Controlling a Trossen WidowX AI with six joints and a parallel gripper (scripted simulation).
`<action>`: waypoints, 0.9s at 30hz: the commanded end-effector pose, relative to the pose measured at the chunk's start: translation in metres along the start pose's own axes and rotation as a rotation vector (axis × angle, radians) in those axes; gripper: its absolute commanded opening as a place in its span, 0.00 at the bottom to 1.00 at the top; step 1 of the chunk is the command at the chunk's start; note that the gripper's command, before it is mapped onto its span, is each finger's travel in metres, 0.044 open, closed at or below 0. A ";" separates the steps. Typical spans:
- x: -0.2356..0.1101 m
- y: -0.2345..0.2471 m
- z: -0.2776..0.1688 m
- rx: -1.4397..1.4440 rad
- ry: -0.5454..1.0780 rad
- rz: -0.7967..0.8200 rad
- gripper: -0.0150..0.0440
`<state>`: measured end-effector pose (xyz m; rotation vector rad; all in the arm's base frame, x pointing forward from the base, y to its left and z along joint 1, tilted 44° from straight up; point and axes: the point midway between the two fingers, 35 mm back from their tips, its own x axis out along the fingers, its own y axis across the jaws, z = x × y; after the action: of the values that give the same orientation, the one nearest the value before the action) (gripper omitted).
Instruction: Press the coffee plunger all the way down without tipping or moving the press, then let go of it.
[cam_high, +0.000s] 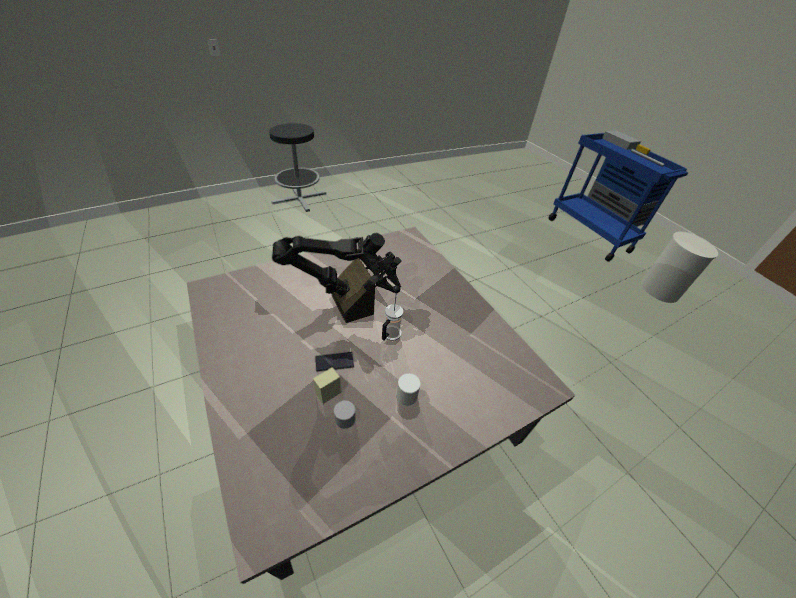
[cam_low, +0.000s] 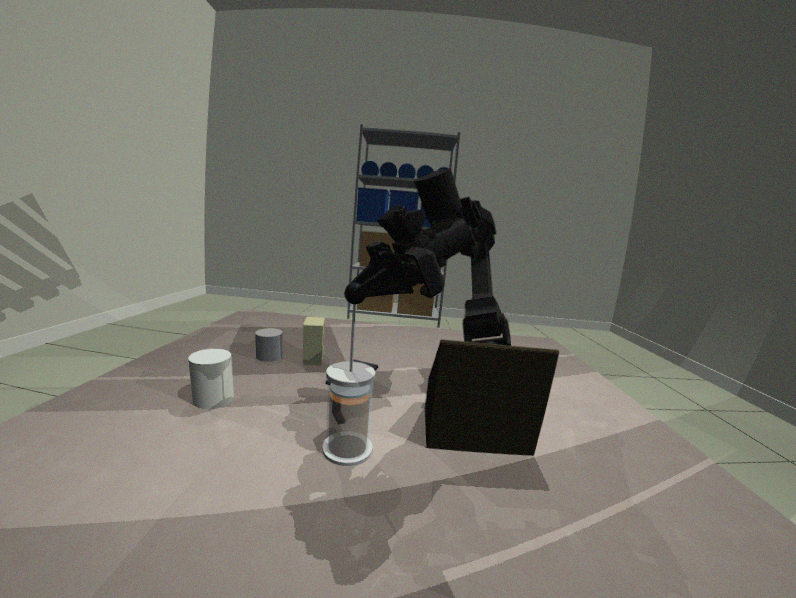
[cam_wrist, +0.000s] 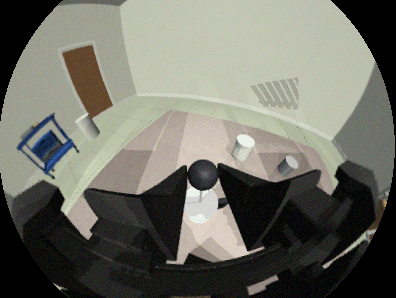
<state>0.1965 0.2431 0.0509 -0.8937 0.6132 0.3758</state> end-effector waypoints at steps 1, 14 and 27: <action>0.000 0.000 0.000 -0.004 0.000 0.001 0.47; 0.010 0.002 -0.010 -0.004 0.001 0.001 0.47; 0.024 0.003 -0.026 -0.004 0.002 0.002 0.47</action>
<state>0.2045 0.2380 0.0368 -0.8702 0.5757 0.3836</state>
